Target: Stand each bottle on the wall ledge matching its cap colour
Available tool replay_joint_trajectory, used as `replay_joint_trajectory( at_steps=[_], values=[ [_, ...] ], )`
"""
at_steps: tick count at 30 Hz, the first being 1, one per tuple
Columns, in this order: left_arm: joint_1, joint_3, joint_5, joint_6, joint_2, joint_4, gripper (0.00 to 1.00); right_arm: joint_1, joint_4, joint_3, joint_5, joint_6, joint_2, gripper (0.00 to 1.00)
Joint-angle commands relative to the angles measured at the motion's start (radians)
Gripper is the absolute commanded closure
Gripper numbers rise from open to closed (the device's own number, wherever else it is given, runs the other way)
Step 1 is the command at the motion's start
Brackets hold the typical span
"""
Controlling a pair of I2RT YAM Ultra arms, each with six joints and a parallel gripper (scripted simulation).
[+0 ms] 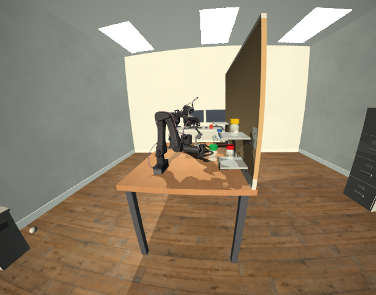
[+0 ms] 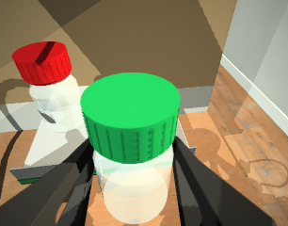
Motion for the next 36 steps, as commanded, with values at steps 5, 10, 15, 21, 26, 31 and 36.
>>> replay_joint_trajectory(
  at_steps=[5,10,15,21,26,31,36],
  values=[
    [0.007,0.022,-0.013,-0.01,-0.008,-0.004,0.11,-0.009,0.036,0.05,-0.016,-0.007,0.009,0.48],
    [0.007,0.022,-0.013,-0.01,-0.008,-0.004,0.11,-0.009,0.036,0.05,-0.015,-0.007,0.009,0.48],
    [0.007,0.022,-0.013,-0.01,-0.008,-0.004,0.11,-0.011,-0.038,0.075,-0.016,-0.007,-0.049,0.48],
    [0.007,0.022,-0.013,-0.01,-0.008,-0.004,0.11,-0.012,-0.087,0.098,-0.016,-0.007,-0.075,0.48],
    [0.007,0.022,-0.013,-0.01,-0.008,-0.004,0.11,-0.003,-0.054,0.11,0.008,-0.007,-0.054,0.48],
    [0.007,0.022,-0.013,-0.01,-0.008,-0.004,0.11,0.014,-0.04,0.151,0.023,-0.009,-0.003,0.48],
    [0.007,0.022,-0.013,-0.01,-0.008,-0.004,0.11,0.032,-0.028,0.234,0.041,-0.012,0.078,0.48]
  ],
)
